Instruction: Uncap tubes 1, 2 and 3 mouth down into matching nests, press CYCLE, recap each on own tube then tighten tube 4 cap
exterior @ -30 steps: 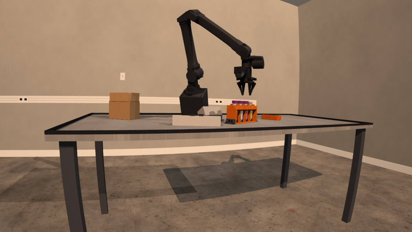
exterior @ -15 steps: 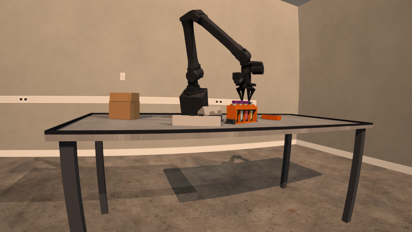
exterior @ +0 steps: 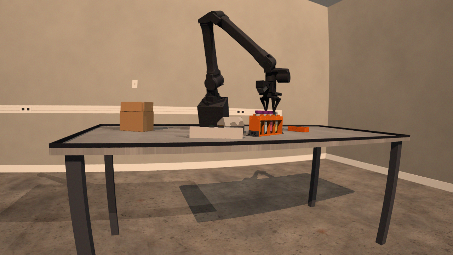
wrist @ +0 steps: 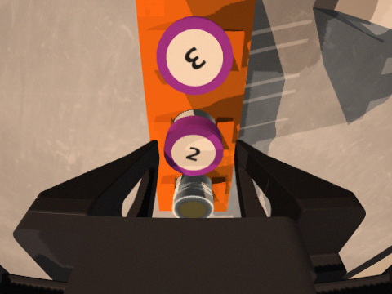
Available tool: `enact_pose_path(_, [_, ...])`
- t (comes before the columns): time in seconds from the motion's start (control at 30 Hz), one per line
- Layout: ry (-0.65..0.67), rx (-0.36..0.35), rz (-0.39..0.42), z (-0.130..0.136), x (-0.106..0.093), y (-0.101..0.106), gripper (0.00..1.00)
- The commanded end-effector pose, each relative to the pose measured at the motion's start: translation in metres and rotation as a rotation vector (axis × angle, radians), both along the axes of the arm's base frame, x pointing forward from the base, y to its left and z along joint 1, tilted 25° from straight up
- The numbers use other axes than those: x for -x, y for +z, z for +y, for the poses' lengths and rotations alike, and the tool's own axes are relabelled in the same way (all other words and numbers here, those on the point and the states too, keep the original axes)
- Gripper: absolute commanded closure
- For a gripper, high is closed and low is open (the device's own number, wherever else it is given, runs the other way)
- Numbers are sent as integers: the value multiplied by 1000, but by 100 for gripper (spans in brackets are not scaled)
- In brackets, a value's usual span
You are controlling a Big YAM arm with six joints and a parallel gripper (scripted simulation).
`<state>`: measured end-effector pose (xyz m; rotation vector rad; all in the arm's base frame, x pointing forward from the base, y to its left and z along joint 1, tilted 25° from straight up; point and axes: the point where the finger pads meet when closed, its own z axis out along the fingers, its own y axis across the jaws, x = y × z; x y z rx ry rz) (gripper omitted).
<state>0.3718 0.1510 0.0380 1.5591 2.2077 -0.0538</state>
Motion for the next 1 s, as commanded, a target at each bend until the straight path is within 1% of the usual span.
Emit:
enact_pose_path(0.0, [13, -24, -38, 8, -14, 16, 51])
enact_pose_path(0.13, [13, -27, -44, 10, -17, 23, 51])
enact_pose_path(0.23, [13, -26, -42, 10, -17, 24, 51])
enact_pose_path(0.27, [6, -14, -22, 7, -9, 10, 51])
enact_pose_path(0.33, [6, -14, -22, 7, -9, 10, 51])
enact_pose_path(0.37, [10, -15, -23, 3, -9, 14, 51])
enact_pose_path(0.57, [2, 1, 3, -4, -5, -5, 51])
enact_pose_path(0.63, [2, -4, -7, -2, -10, -3, 51])
enact_pose_path(0.83, [3, 0, 0, -4, -7, -7, 51])
enact_pose_path(0.97, [2, -2, -3, -4, -9, -8, 51])
